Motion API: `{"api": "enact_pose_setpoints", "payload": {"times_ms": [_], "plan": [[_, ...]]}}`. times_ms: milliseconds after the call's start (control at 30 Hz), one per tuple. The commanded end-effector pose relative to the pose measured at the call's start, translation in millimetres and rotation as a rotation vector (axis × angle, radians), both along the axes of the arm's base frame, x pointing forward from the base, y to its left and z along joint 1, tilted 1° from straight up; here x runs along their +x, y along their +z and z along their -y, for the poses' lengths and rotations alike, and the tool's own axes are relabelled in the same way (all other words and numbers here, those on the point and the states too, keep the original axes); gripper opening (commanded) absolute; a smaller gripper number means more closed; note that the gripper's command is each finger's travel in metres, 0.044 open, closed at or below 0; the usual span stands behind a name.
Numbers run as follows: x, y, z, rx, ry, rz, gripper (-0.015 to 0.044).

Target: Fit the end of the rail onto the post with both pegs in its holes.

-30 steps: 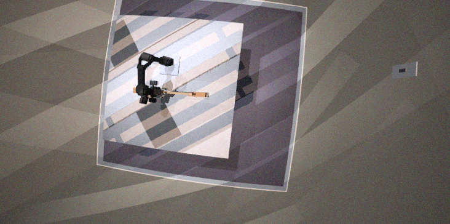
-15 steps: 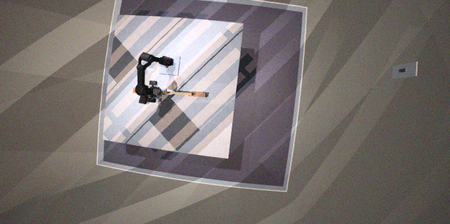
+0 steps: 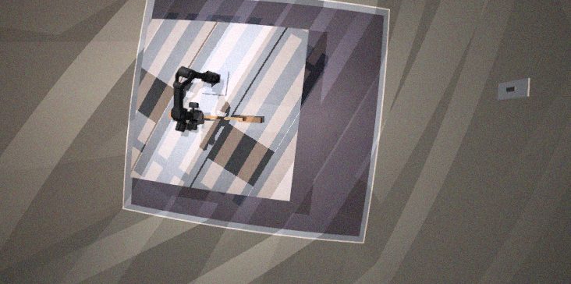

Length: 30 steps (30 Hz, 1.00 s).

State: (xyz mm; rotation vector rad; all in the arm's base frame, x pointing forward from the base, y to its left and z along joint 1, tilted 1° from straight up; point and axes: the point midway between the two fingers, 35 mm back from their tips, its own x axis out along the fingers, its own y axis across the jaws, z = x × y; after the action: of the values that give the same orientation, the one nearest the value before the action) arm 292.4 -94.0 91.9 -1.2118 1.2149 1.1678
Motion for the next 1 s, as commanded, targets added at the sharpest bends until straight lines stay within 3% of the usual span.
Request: {"api": "enact_pose_setpoints", "payload": {"times_ms": [0, 600, 967], "plan": [[0.3, 0.3, 2.3, -0.003, 0.002, 0.001, 0.0000], [0.2, 1.1, 6.5, -0.003, 0.002, 0.001, 0.0000], [0.1, 0.3, 3.0, 0.003, 0.003, -0.001, 0.0289]]}}
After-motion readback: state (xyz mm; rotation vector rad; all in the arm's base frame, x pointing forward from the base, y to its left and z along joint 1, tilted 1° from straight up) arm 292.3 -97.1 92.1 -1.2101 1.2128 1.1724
